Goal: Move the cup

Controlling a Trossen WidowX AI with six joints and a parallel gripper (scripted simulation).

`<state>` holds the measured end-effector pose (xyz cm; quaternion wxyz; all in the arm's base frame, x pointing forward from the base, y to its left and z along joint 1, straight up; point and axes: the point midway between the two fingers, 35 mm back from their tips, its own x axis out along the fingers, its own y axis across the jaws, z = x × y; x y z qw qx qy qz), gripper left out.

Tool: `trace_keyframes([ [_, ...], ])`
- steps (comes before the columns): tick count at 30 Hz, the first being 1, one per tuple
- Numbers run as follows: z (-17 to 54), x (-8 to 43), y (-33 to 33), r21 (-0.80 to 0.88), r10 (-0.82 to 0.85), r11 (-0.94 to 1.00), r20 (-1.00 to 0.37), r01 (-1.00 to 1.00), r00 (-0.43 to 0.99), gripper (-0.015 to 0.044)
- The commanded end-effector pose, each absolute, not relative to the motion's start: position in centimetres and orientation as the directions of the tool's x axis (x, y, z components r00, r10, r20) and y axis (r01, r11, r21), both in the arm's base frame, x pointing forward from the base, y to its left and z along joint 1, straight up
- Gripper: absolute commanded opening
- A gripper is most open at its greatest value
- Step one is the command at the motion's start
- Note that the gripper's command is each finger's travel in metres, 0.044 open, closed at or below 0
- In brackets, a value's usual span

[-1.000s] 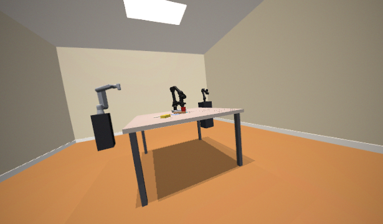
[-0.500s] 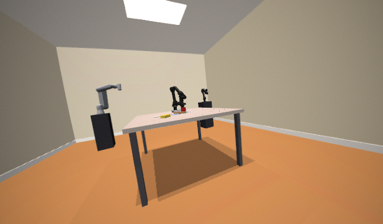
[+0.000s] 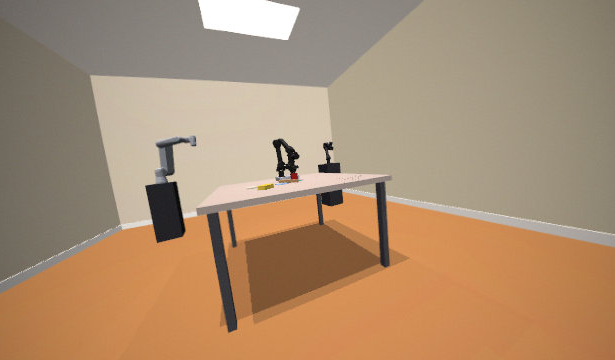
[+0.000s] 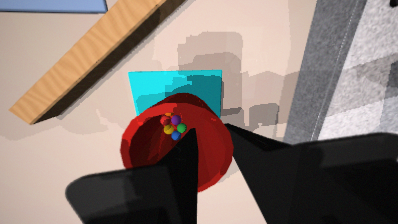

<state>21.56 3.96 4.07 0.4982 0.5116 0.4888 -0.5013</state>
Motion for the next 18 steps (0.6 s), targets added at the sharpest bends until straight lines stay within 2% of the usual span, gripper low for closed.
trace_keyframes([
  [1,4.2,21.6,4.0,0.020,0.001,-0.026,-1.000,0.999,0.020,0.0128],
  [18,6.3,21.6,4.0,0.016,0.001,-0.028,-1.000,0.999,0.016,0.0128],
])
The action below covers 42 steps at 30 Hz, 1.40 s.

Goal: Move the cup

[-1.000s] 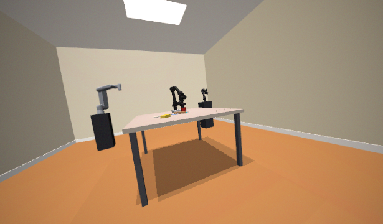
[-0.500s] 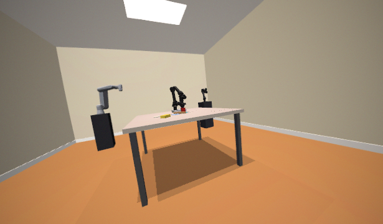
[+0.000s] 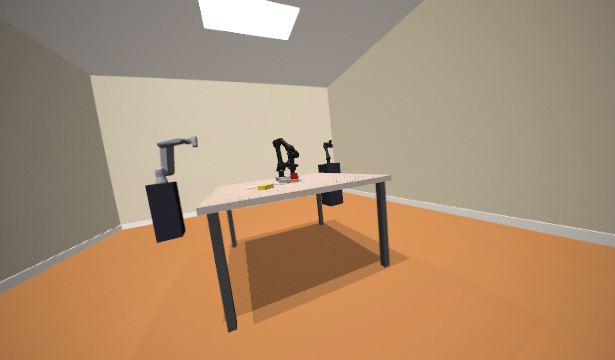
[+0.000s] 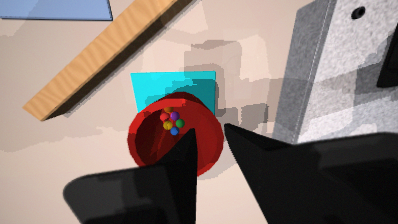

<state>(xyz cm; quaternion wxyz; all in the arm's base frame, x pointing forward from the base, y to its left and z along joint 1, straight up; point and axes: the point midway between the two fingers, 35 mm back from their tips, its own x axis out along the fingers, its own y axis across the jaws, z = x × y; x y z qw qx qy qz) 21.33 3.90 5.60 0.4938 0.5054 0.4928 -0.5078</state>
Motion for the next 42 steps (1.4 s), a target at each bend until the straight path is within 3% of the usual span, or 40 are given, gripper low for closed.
trace_keyframes([
  [1,6.5,21.6,4.0,0.016,0.001,-0.028,-1.000,0.999,0.016,0.0128],
  [23,9.0,20.8,3.7,0.011,0.001,-0.031,-1.000,0.999,0.011,0.0128],
  [35,9.1,20.9,3.7,-0.002,-0.003,-0.031,-1.000,1.000,-0.003,0.0440],
  [42,11.5,20.9,3.7,0.003,-0.001,-0.031,-1.000,1.000,0.003,0.0440],
])
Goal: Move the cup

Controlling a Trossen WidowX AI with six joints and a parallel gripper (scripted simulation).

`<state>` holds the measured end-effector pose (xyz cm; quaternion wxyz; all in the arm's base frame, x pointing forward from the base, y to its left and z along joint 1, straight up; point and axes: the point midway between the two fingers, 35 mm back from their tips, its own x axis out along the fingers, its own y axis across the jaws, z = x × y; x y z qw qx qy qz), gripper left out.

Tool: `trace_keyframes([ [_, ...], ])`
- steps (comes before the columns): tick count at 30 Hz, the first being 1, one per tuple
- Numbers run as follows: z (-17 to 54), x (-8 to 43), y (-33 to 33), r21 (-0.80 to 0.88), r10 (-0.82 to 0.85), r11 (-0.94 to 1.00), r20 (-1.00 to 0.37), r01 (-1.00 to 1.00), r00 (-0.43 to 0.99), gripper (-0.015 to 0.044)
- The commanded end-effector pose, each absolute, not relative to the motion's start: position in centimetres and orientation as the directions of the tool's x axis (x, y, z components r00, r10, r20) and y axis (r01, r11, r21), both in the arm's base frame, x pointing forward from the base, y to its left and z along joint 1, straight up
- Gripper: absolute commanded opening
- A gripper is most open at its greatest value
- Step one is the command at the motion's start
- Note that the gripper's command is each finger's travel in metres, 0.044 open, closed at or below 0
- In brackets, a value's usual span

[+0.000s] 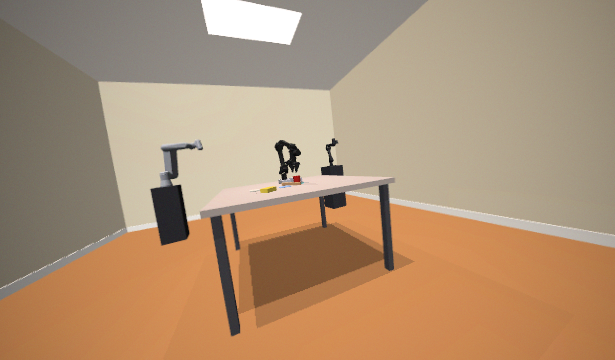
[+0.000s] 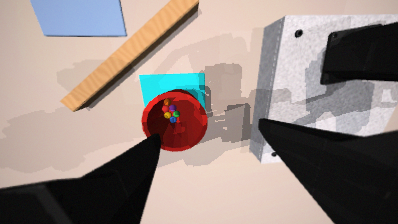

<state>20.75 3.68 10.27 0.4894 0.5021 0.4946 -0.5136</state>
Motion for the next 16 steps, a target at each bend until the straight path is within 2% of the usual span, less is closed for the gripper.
trace_keyframes([
  [1,11.8,20.9,3.7,0.004,-0.001,-0.031,-1.000,1.000,0.004,0.0440],
  [16,14.5,20.6,3.5,-0.002,-0.003,-0.036,-1.000,0.999,-0.002,0.0440],
])
